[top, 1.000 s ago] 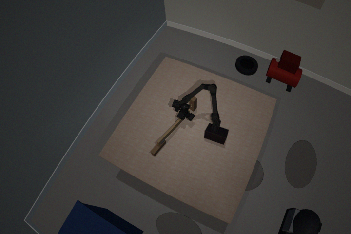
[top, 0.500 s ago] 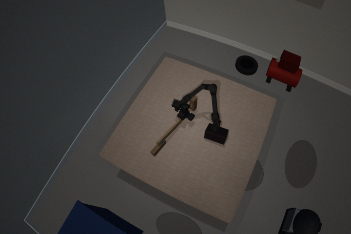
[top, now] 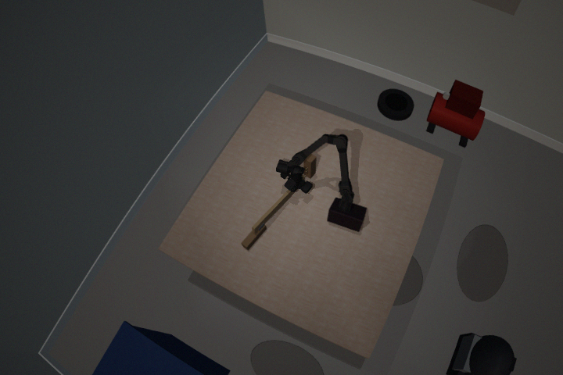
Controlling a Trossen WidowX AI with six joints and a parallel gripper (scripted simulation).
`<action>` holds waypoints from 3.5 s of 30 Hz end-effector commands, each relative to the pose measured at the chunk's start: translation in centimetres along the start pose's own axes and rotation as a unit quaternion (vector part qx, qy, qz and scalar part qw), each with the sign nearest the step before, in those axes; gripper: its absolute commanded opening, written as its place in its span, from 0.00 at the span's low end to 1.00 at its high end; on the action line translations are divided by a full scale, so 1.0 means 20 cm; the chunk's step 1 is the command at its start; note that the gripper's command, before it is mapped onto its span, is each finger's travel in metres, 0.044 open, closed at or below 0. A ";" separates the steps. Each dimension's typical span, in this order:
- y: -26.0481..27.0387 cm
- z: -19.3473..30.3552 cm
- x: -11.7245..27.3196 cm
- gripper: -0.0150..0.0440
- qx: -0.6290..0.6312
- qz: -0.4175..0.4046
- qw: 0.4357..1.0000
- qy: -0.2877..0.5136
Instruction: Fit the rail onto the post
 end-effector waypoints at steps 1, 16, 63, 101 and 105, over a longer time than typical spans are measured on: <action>0.00 0.00 0.02 0.25 0.000 0.002 1.000 -0.002; 0.00 0.00 0.06 0.25 0.000 0.002 1.000 -0.002; -0.01 -0.01 0.18 0.25 0.000 0.002 1.000 -0.002; 0.00 -0.01 0.25 0.25 0.000 0.002 1.000 -0.003; 0.00 -0.01 0.24 0.25 0.000 0.002 1.000 -0.003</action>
Point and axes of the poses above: the point midway between the two fingers, 35 mm back from their tips, its own x axis back along the fingers, its own y axis across the jaws, z = x × y, the point moved 7 cm from there along x, back along the fingers, and after that the axes turned 5 degrees about -x, right-handed, at the moved point
